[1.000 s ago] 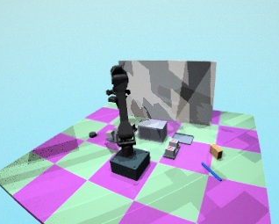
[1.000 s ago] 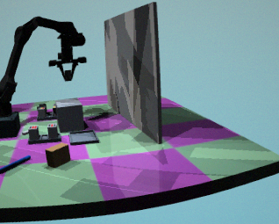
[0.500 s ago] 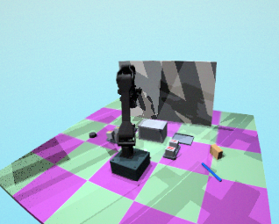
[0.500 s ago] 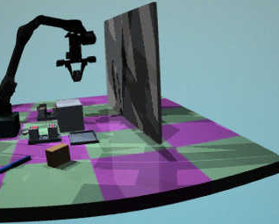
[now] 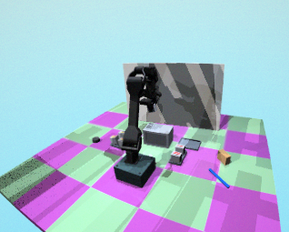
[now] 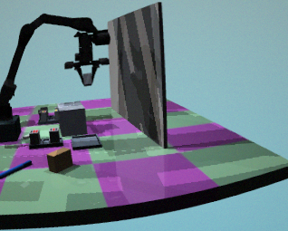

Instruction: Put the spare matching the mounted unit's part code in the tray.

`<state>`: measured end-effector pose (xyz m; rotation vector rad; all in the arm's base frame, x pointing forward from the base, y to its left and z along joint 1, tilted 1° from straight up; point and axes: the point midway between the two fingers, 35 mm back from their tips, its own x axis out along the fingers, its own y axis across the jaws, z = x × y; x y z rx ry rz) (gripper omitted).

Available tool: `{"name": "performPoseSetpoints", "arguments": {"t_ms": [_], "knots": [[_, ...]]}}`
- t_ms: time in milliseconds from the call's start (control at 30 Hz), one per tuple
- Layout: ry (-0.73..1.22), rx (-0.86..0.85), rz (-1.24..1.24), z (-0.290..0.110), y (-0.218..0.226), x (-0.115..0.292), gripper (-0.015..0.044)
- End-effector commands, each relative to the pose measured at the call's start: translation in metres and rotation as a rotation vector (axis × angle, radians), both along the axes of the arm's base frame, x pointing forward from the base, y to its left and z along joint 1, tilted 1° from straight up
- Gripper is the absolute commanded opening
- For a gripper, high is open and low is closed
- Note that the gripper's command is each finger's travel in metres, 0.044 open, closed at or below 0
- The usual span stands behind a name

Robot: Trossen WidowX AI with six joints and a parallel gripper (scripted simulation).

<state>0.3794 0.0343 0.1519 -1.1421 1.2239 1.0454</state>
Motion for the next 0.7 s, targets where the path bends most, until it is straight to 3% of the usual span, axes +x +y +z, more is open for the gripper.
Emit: {"name": "performPoseSetpoints", "arguments": {"t_ms": [0,667], "knots": [[-0.005,-0.003,-0.010,0.002,-0.023,0.000,0.0000],[0.004,-0.012,-0.008,0.002,-0.149,-0.018,0.0000]]}}
